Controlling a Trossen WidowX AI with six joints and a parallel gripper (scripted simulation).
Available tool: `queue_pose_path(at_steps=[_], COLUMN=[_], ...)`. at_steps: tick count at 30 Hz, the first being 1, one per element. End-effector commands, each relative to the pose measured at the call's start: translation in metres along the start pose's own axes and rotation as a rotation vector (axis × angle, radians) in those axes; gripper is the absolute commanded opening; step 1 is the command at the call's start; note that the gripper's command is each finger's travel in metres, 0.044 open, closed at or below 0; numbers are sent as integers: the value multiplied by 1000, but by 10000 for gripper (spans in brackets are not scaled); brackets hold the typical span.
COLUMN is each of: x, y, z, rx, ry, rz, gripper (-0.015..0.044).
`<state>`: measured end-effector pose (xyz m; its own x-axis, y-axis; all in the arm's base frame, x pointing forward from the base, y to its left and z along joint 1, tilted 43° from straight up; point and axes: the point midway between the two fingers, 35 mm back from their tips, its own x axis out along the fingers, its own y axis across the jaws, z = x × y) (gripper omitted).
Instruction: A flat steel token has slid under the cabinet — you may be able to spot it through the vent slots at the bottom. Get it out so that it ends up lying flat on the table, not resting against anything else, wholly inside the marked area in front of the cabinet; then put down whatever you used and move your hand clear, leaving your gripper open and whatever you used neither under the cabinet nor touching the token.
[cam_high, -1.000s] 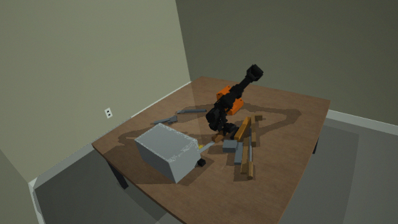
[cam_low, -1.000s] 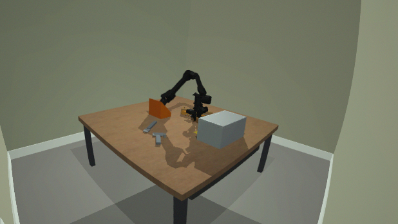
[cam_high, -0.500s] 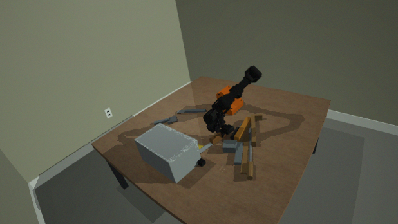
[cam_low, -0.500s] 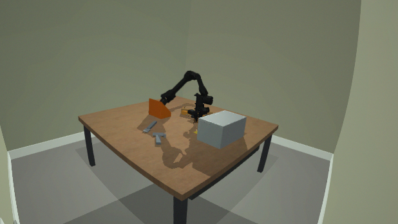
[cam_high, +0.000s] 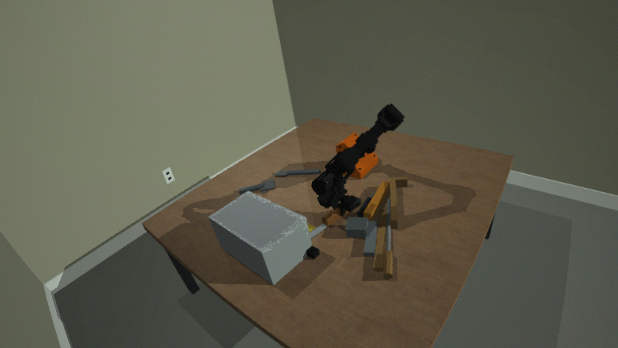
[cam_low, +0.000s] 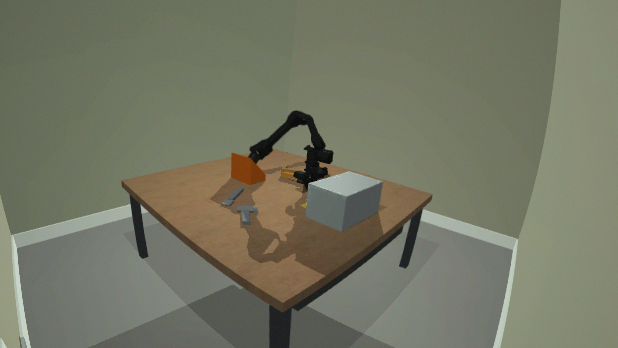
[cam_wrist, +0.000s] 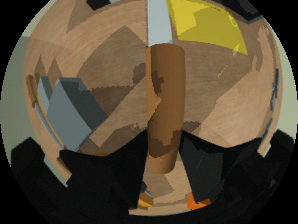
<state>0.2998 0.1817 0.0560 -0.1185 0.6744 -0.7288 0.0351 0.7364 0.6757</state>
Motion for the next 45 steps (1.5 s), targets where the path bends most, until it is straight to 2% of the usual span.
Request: queue_pose_path(at_steps=[1, 45], x=[0, -1], y=[1, 3], z=[5, 49], rx=[-3, -5], ry=[0, -2], rz=[2, 2], gripper=[0, 0])
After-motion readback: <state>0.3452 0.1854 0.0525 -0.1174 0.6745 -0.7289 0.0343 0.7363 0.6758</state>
